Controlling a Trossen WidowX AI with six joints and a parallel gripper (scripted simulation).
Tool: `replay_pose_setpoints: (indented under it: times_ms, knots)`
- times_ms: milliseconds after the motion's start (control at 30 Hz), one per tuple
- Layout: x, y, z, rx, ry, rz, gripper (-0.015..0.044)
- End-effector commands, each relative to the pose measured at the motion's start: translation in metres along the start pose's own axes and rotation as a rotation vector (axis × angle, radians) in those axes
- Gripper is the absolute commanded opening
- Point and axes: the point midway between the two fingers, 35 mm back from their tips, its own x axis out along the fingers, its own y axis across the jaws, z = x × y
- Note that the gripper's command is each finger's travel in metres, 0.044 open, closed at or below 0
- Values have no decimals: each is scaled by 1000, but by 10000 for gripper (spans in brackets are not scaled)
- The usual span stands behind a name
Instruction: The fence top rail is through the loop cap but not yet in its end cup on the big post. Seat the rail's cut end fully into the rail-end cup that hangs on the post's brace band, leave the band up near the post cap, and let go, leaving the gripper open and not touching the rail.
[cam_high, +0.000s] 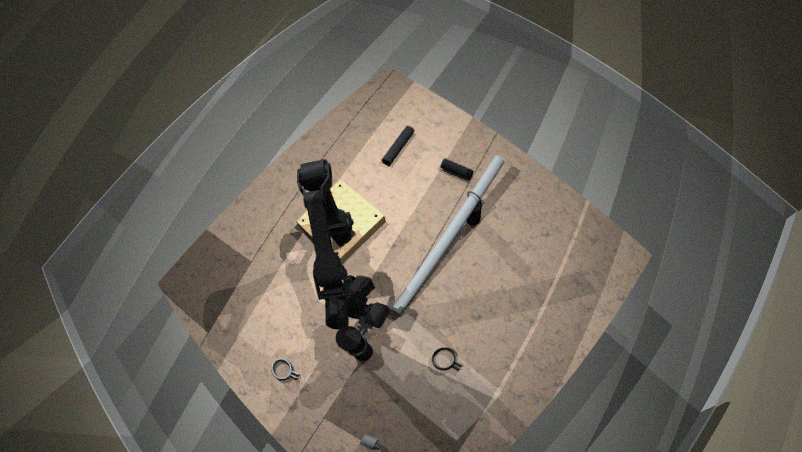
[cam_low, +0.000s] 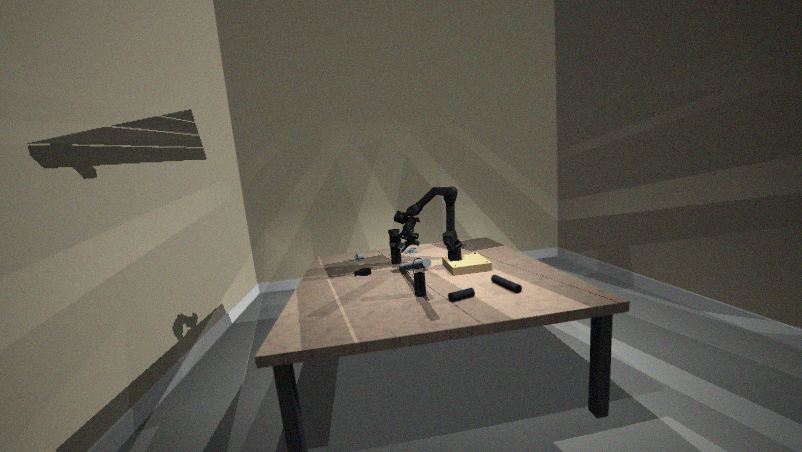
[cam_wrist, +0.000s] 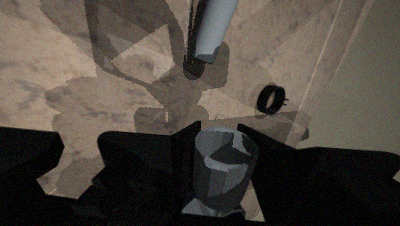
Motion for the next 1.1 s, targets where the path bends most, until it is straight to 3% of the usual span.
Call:
replay_pose_setpoints:
  times_ms: [0,1067]
  knots:
    - [1,0,0,15,8,2,0]
    - [11,-17,-2,197,111,0,0]
